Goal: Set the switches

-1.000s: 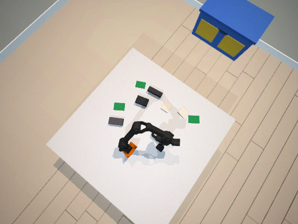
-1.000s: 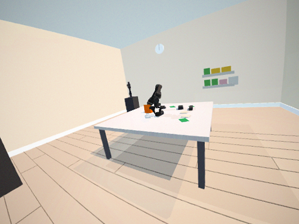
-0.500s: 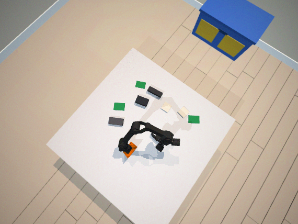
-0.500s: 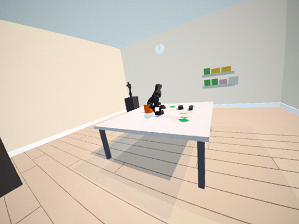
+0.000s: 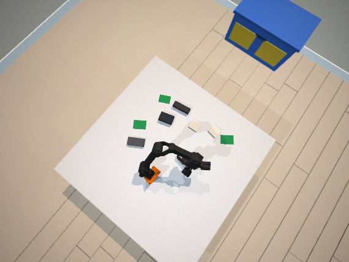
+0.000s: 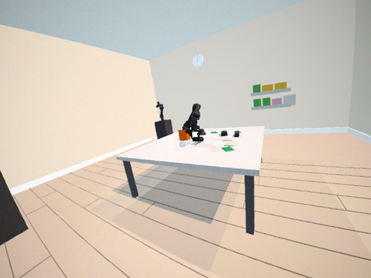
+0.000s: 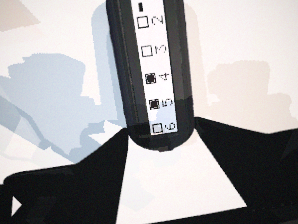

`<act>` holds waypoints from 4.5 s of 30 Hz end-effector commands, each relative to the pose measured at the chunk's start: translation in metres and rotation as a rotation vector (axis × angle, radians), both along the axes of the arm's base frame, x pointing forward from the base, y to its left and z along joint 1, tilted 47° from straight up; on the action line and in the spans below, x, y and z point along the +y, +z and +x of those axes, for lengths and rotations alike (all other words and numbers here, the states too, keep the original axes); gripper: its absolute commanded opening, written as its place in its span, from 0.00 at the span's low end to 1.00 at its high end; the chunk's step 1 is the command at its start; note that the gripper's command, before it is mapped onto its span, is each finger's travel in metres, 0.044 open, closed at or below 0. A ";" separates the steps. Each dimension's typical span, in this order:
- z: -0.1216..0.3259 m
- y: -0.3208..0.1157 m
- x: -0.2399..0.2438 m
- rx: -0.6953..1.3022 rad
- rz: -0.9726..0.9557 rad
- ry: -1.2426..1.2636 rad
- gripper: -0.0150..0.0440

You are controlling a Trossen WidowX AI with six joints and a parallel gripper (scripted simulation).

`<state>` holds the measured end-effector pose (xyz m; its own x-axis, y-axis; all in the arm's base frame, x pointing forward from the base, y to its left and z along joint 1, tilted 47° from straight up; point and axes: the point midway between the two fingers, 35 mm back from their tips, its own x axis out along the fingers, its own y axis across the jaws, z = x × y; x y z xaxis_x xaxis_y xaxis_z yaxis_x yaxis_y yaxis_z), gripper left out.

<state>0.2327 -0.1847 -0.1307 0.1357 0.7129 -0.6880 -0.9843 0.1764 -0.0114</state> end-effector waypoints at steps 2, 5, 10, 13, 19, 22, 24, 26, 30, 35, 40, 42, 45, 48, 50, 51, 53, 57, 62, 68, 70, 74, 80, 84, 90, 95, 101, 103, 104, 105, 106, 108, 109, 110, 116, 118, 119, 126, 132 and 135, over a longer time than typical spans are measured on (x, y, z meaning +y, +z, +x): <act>0.001 0.007 -0.003 -0.008 -0.009 0.004 0.82; 0.001 0.010 -0.004 -0.008 -0.008 0.004 0.82; 0.001 0.014 -0.005 -0.008 -0.008 0.004 0.82; 0.000 0.016 -0.005 -0.008 -0.008 0.004 0.82; 0.000 0.021 -0.006 -0.007 -0.008 0.004 0.82; 0.000 0.024 -0.007 -0.007 -0.008 0.004 0.82; 0.000 0.025 -0.007 -0.007 -0.008 0.004 0.82; 0.000 0.027 -0.007 -0.007 -0.008 0.004 0.82; 0.000 0.030 -0.007 -0.007 -0.008 0.004 0.82; 0.000 0.034 -0.008 -0.007 -0.008 0.004 0.82; -0.001 0.037 -0.008 -0.007 -0.008 0.004 0.82; -0.001 0.039 -0.008 -0.007 -0.008 0.004 0.82; -0.001 0.041 -0.008 -0.007 -0.008 0.004 0.82; -0.001 0.043 -0.008 -0.007 -0.008 0.004 0.82; -0.001 0.045 -0.008 -0.007 -0.008 0.004 0.82; -0.001 0.045 -0.008 -0.007 -0.008 0.004 0.82; -0.001 0.047 -0.008 -0.007 -0.007 0.004 0.82; -0.002 0.050 -0.008 -0.007 -0.007 0.004 0.82; -0.002 0.054 -0.008 -0.006 -0.007 0.004 0.82; -0.002 0.059 -0.008 -0.006 -0.007 0.004 0.82; -0.002 0.061 -0.008 -0.006 -0.007 0.004 0.82; -0.002 0.064 -0.007 -0.006 -0.007 0.004 0.82; -0.002 0.069 -0.007 -0.006 -0.007 0.004 0.82; -0.002 0.072 -0.006 -0.006 -0.006 0.004 0.82; -0.002 0.077 -0.005 -0.006 -0.006 0.004 0.82; -0.001 0.080 -0.004 -0.006 -0.006 0.004 0.82; -0.001 0.085 -0.003 -0.006 -0.006 0.004 0.82; -0.001 0.087 -0.003 -0.006 -0.005 0.004 0.82; -0.001 0.087 -0.002 -0.006 -0.005 0.004 0.82; -0.001 0.088 -0.002 -0.006 -0.005 0.004 0.82; -0.001 0.089 -0.002 -0.006 -0.005 0.004 0.82; -0.001 0.091 -0.002 -0.005 -0.005 0.004 0.82; -0.001 0.091 -0.001 -0.005 -0.005 0.004 0.82; -0.001 0.092 -0.001 -0.005 -0.005 0.004 0.82; -0.001 0.097 0.001 -0.005 -0.005 0.004 0.82; -0.001 0.098 0.001 -0.005 -0.005 0.004 0.82; -0.001 0.099 0.002 -0.005 -0.005 0.004 0.82; -0.001 0.104 0.004 -0.005 -0.004 0.004 0.82; 0.000 0.109 0.006 -0.005 -0.004 0.004 0.82; 0.000 0.111 0.007 -0.005 -0.004 0.004 0.82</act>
<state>0.2320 -0.1823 -0.0243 0.1321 0.7023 -0.6995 -0.9861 0.1646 -0.0210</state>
